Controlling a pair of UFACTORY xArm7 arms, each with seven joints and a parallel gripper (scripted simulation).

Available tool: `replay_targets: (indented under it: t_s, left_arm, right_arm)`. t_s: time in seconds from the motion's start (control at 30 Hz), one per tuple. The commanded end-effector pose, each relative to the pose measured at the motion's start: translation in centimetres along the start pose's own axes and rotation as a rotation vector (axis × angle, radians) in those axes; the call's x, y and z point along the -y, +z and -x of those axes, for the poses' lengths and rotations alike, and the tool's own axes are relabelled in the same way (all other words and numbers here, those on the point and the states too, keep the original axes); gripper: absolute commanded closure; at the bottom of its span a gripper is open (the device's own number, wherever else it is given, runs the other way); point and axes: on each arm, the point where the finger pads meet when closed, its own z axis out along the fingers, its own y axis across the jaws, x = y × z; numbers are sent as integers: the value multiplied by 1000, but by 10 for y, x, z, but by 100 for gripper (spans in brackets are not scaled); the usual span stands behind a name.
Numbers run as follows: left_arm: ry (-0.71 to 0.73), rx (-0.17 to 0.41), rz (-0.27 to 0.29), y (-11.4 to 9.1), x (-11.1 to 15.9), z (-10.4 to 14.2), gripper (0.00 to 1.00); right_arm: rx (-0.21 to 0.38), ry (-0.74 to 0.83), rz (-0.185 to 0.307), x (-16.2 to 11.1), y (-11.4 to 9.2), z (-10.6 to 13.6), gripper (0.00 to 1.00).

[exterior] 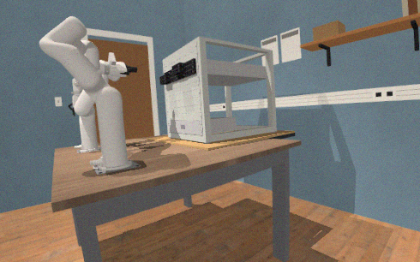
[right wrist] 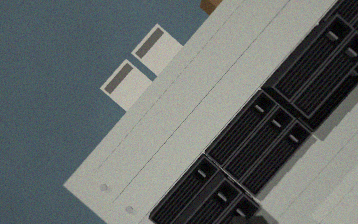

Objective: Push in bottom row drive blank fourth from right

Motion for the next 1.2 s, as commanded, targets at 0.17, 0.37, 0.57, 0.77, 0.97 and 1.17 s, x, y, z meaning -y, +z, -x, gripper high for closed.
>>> replay_targets:
  t_s: [0.17,0.37,0.57,0.77,0.97,1.17]
  left_arm:
    - [0,-4,-1,-2,0,-1,0]
    - [0,-4,-1,-2,0,-1,0]
    - [0,-4,-1,-2,0,-1,0]
    - [0,-4,-1,-2,0,-1,0]
    - [0,-4,-1,-2,0,-1,0]
    - [0,-4,-1,-2,0,-1,0]
  right_arm:
    - [12,-272,6,10,12,-14,100]
    - [16,-441,6,15,22,-20,100]
    - [17,-555,6,17,29,-23,100]
    - [19,-755,7,19,43,-24,100]
    - [21,-926,8,20,55,-23,100]
    - [21,-1049,10,20,64,-21,100]
